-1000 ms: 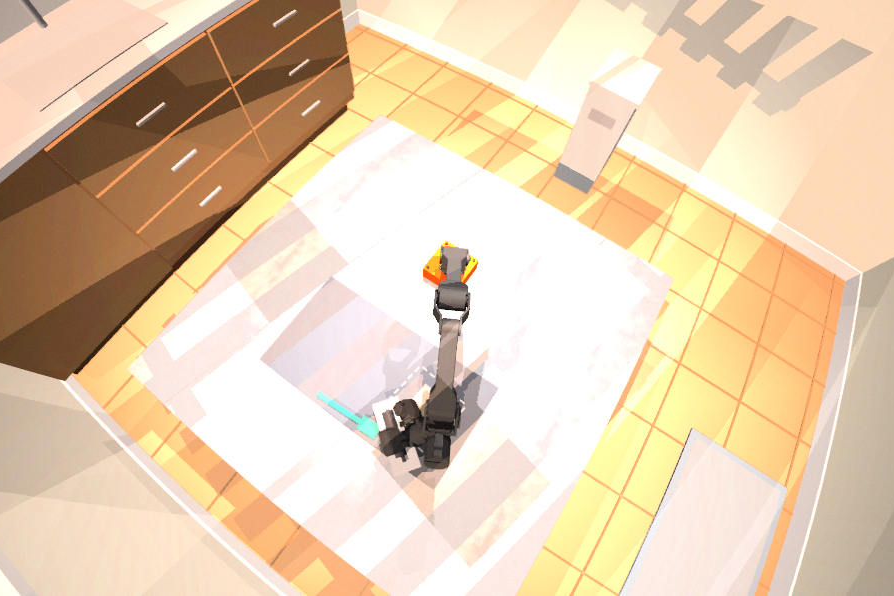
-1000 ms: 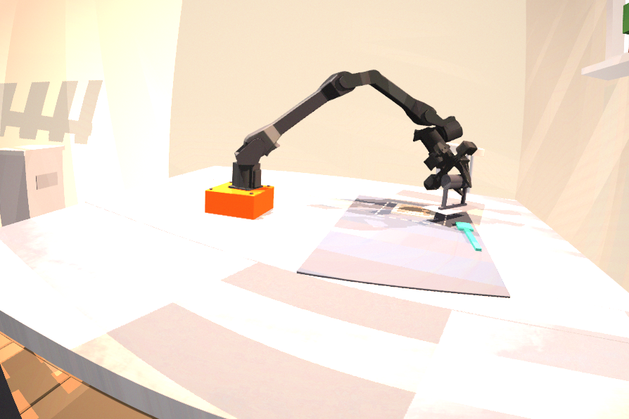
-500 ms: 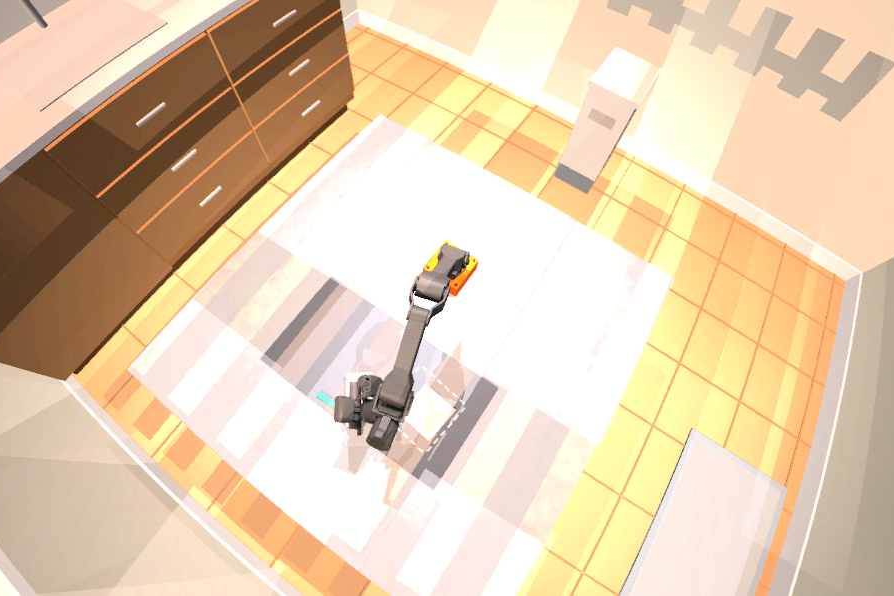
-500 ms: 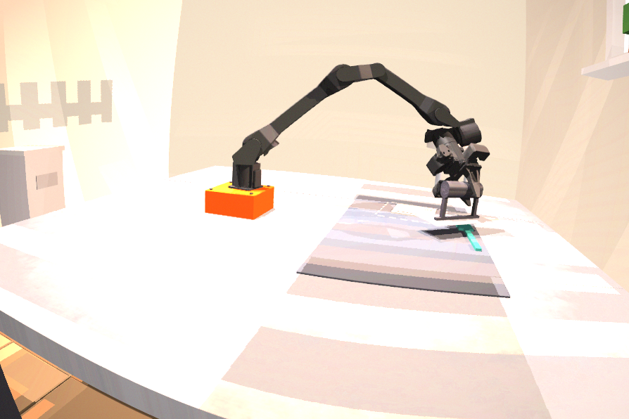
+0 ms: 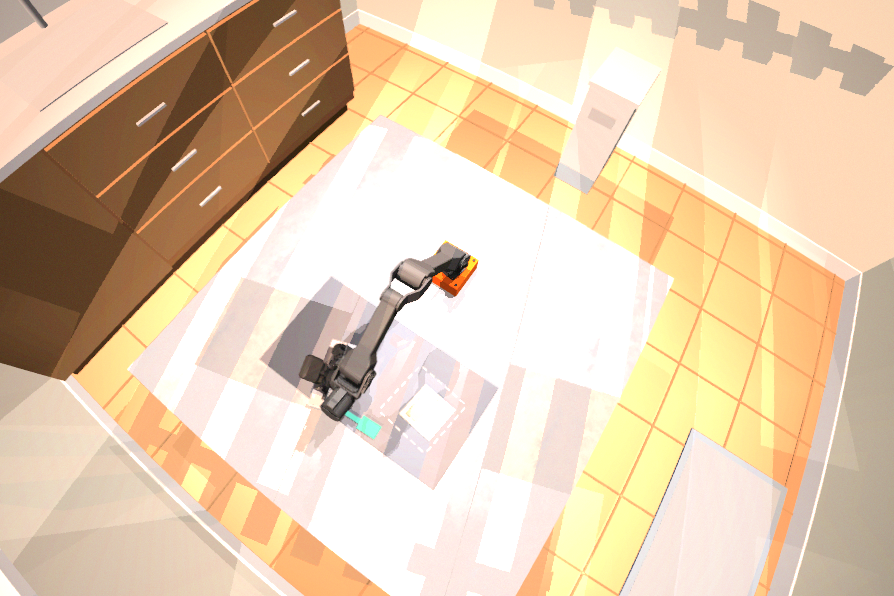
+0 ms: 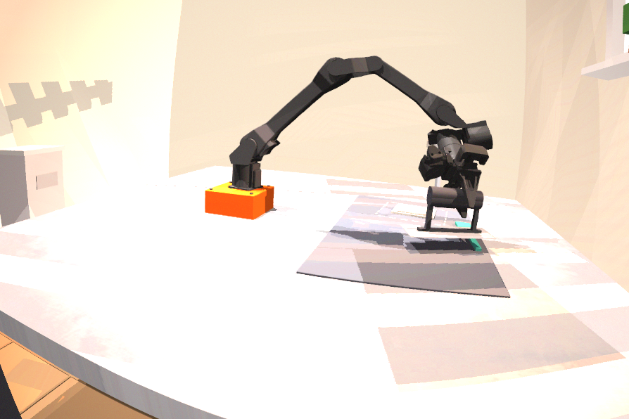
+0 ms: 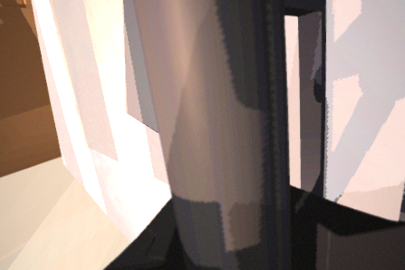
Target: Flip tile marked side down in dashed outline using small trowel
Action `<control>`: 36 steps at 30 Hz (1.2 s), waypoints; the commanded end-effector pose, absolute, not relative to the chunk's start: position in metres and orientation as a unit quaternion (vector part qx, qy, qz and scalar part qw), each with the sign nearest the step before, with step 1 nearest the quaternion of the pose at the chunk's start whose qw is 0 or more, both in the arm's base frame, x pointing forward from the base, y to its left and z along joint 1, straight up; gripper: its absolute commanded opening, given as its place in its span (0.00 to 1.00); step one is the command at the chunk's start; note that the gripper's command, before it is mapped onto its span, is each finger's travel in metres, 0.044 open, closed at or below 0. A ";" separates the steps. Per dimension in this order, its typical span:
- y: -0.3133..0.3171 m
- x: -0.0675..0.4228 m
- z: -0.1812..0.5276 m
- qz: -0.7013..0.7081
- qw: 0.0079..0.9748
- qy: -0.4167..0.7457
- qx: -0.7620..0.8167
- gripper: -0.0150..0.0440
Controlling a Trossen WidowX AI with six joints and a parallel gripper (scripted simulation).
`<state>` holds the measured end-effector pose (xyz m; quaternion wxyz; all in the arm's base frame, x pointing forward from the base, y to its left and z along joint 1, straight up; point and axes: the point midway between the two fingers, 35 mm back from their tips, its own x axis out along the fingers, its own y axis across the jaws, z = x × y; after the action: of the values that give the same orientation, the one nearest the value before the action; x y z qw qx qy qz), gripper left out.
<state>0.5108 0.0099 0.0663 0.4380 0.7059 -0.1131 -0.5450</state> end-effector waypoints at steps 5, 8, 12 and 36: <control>-0.061 0.494 0.071 -0.576 0.391 -0.185 0.693 0.25; -0.086 0.487 0.071 -0.587 0.374 -0.208 0.687 0.25; -0.117 0.474 0.071 -0.601 0.350 -0.240 0.678 0.25; -0.165 0.451 0.053 -0.620 0.311 -0.289 0.660 0.25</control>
<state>0.4530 -0.1642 0.0582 0.3084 0.6630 -0.2845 -0.6200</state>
